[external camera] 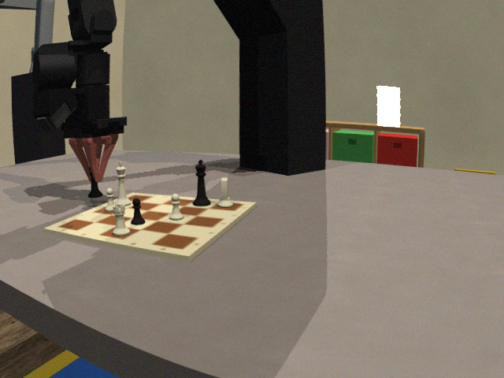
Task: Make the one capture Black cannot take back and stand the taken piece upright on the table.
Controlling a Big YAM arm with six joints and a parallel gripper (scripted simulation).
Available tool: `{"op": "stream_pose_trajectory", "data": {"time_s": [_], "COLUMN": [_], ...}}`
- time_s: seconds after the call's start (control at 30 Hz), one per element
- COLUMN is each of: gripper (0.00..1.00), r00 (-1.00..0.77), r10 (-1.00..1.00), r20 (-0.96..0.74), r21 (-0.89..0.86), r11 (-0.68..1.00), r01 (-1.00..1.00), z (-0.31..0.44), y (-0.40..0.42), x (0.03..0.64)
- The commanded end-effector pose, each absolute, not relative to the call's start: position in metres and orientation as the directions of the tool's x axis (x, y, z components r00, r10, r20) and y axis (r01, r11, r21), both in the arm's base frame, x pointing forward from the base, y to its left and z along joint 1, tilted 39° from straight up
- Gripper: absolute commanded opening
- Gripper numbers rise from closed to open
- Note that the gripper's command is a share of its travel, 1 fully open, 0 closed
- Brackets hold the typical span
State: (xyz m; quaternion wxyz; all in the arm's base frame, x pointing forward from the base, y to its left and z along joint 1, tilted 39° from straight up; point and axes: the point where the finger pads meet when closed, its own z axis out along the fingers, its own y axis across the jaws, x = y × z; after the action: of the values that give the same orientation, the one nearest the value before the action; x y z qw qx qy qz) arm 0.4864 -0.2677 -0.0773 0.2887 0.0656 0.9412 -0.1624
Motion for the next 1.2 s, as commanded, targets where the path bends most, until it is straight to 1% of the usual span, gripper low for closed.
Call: {"op": "stream_pose_trajectory", "data": {"time_s": [0.0, 1.17], "gripper": [0.0, 0.0], "r00": [-0.818, -0.822], "r10": [0.022, 0.025], "r20": [-0.575, -0.569], "r21": [-0.278, -0.275], "r11": [0.935, 0.936], "r01": [0.221, 0.219], "z": [-0.0787, -0.0877], "y": [-0.2773, -0.2777], "x": [0.4888, 0.4884]}}
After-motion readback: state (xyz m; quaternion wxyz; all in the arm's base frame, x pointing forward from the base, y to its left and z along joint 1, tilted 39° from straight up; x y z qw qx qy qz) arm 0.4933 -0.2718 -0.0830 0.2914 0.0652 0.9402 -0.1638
